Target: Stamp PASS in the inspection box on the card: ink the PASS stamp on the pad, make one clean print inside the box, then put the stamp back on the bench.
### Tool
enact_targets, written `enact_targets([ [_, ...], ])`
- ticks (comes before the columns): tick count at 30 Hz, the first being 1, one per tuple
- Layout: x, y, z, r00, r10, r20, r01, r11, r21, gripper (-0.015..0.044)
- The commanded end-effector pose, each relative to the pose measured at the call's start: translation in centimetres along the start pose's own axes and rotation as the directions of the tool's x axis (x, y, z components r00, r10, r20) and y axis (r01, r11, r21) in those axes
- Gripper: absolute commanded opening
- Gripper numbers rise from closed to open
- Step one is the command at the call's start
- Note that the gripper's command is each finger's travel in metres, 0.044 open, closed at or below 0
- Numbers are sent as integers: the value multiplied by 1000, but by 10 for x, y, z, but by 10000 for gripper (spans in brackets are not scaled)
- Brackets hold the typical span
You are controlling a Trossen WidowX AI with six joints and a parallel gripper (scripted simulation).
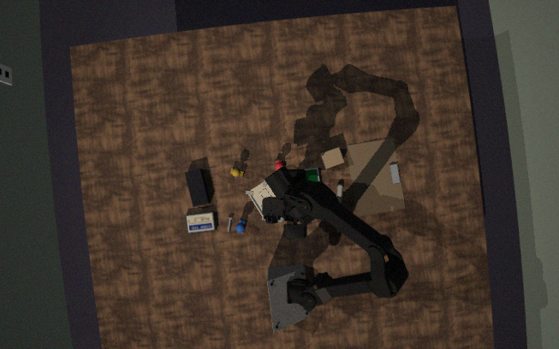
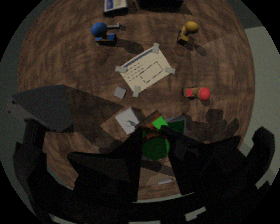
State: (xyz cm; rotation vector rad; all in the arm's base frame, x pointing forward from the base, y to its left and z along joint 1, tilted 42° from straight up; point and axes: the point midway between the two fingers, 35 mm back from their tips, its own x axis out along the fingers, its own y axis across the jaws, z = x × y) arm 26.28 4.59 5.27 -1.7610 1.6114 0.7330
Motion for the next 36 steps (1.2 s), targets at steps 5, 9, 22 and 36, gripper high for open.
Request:
enact_targets([
  [5, 1, 16, -34, 1000, 1, -7, -1, 1000, -7, 0],
  [9, 2, 24, -50, 1000, 1, -9, -1, 1000, -6, 0],
  [22, 6, 50, -85, 1000, 3, -18, -3, 1000, -4, 0],
  [36, 24, 49, -84, 1000, 2, -15, -2, 1000, -4, 0],
])
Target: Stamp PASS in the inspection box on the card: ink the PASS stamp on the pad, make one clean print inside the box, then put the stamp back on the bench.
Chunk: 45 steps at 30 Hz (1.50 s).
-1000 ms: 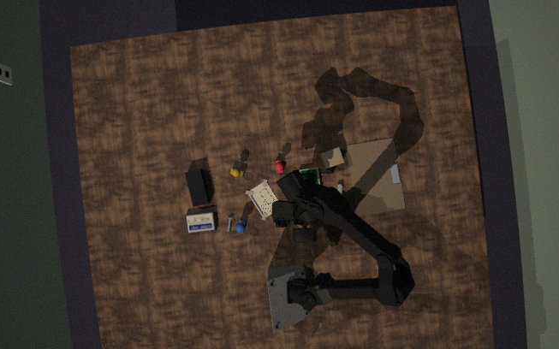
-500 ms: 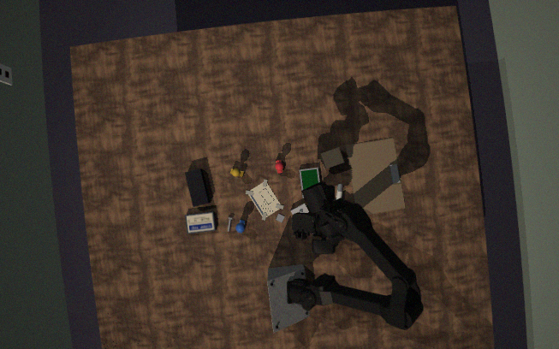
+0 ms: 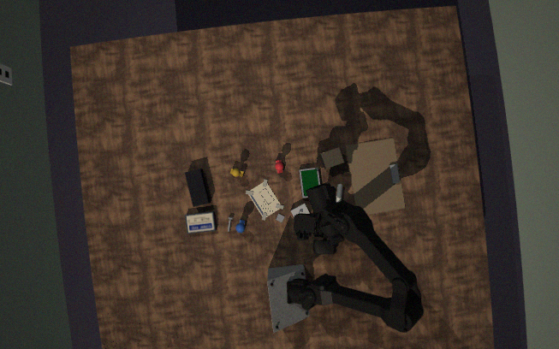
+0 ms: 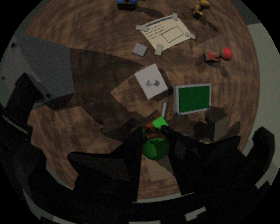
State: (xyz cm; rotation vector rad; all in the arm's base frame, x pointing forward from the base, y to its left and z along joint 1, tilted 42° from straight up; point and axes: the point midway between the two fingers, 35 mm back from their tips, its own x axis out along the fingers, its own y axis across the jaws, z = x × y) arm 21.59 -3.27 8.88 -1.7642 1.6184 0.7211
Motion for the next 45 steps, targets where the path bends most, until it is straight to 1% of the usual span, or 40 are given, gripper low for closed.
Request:
enact_targets([
  [1, 8, 1, 0, 1000, 2, -5, -2, 1000, -8, 0],
  [29, 53, 3, -2, 1000, 2, -10, -2, 1000, -8, 0],
  [33, 56, 3, -2, 1000, 2, -11, -2, 1000, -8, 0],
  [42, 52, 1, -2, 1000, -1, -6, 1, 1000, 0, 236],
  [43, 52, 1, -2, 1000, -1, -6, 1, 1000, 0, 251],
  [45, 52, 1, -2, 1000, -1, -6, 1, 1000, 0, 251],
])
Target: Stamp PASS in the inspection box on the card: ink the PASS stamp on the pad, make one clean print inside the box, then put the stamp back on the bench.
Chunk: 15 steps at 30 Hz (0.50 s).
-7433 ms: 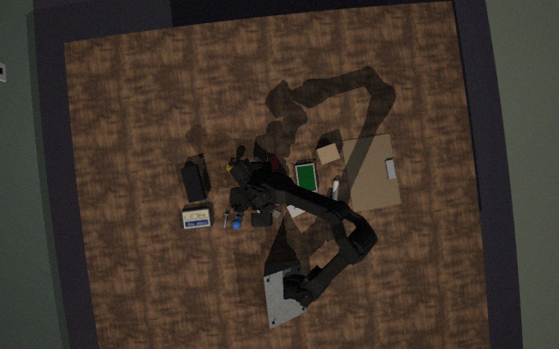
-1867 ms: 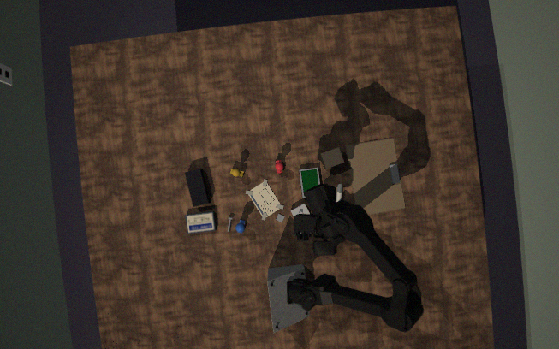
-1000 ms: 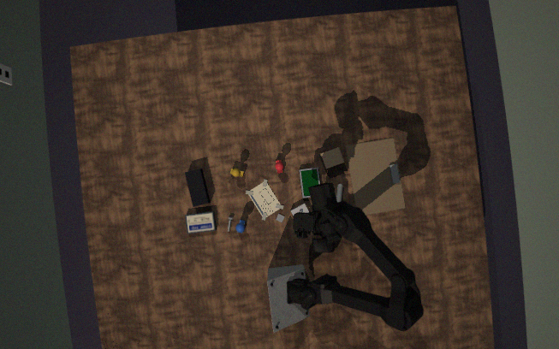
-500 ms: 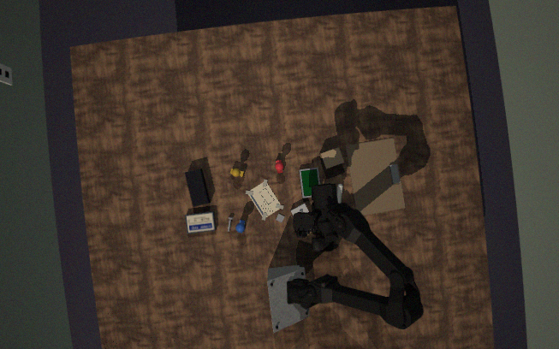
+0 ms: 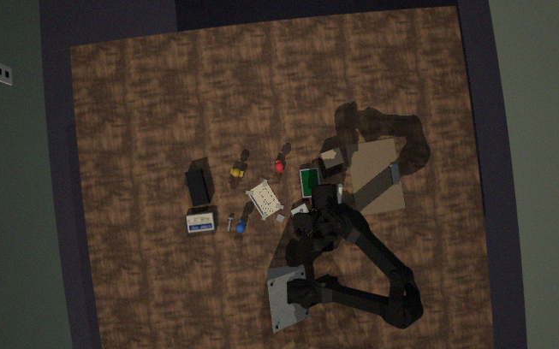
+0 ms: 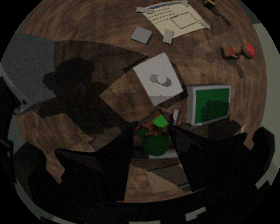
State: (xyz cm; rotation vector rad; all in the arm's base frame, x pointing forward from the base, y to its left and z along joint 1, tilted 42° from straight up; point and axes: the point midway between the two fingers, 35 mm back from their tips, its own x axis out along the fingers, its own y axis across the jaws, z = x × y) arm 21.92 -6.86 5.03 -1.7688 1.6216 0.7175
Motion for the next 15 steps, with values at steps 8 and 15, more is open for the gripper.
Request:
enact_targets([
  [8, -95, -3, 4, 1000, 4, 8, -4, 1000, -7, 251],
  [15, -117, 1, 1, 1000, 4, -1, -4, 1000, -8, 251],
])
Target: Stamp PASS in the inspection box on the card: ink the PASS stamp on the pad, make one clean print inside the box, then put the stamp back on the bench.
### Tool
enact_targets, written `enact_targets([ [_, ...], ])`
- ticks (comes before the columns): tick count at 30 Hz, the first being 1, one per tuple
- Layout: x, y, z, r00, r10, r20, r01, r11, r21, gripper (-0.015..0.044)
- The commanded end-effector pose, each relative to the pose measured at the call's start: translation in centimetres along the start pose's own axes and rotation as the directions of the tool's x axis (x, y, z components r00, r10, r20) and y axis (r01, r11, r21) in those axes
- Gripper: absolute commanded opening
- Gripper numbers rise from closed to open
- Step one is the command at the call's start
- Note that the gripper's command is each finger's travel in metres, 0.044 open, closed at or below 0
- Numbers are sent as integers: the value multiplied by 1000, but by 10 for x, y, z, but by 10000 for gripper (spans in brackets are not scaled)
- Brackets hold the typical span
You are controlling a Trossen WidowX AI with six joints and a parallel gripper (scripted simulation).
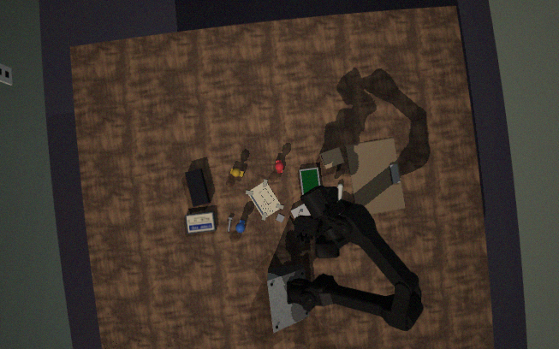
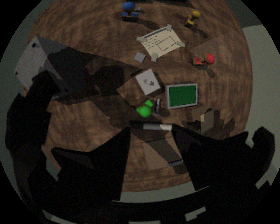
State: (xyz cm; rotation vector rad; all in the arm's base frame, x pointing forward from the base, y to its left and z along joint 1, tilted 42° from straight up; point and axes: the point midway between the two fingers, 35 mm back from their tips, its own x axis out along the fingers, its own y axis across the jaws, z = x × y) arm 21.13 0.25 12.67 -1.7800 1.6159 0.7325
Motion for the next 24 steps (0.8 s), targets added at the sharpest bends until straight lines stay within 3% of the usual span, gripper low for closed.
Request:
enact_targets([
  [1, -12, 3, -2, 1000, 7, -3, -7, 1000, 7, 251],
  [24, -12, 3, -2, 1000, 5, -7, -5, 1000, 2, 251],
])
